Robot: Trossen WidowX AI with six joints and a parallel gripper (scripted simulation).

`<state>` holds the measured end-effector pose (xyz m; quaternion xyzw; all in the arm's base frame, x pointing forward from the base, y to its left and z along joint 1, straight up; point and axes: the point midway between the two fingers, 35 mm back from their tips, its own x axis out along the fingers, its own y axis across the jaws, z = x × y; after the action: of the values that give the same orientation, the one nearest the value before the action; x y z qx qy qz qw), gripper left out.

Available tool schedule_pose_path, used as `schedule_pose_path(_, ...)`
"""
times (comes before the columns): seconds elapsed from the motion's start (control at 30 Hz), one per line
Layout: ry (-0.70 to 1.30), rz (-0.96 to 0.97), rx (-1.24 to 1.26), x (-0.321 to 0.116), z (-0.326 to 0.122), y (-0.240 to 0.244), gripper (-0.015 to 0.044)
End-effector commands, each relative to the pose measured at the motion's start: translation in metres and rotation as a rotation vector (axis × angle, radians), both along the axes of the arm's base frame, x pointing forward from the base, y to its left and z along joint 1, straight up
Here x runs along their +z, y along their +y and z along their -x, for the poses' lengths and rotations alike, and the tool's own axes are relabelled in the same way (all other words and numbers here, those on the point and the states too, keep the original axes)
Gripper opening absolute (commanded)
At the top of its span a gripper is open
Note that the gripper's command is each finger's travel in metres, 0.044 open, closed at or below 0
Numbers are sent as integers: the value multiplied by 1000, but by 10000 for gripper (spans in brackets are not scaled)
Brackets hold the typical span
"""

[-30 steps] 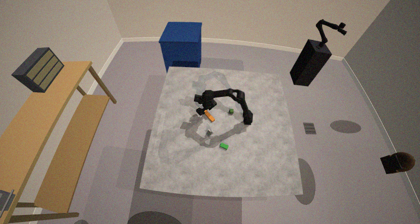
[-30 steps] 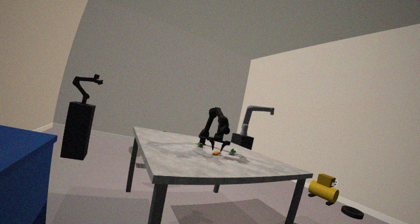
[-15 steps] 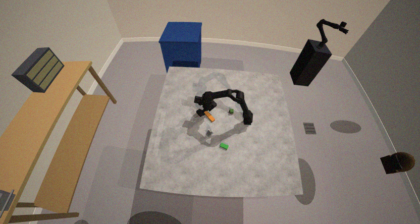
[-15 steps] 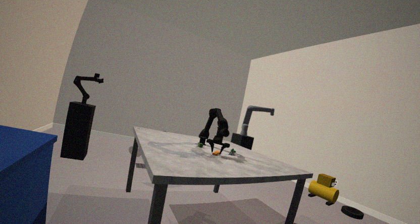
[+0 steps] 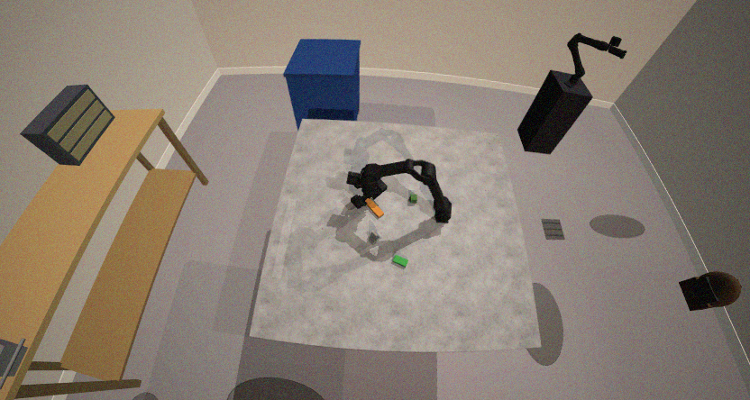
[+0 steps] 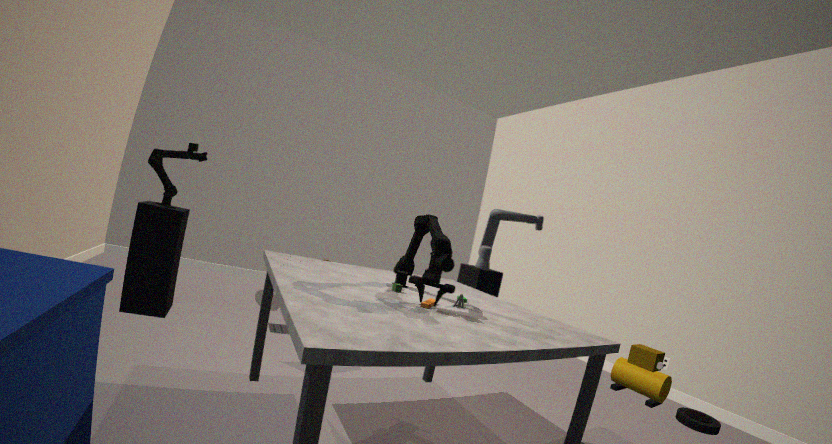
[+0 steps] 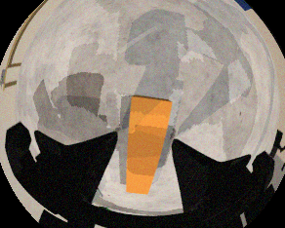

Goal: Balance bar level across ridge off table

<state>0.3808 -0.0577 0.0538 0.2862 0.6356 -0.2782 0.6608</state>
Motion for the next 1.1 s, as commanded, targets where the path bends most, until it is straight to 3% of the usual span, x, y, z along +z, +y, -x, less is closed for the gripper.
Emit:
schedule_pose_path(0.0, 0, 0, 0, 0, 0, 0, 210)
schedule_pose_path(0.07, 0, 0, 0, 0, 0, 0, 157)
schedule_pose_path(0.33, 0, 0, 0, 0, 0, 0, 104)
schedule_pose_path(0.47, 0, 0, 0, 6, -1, 0, 0)
schedule_pose_path(1.07, 0, 1, -2, 53, -4, -1, 0)
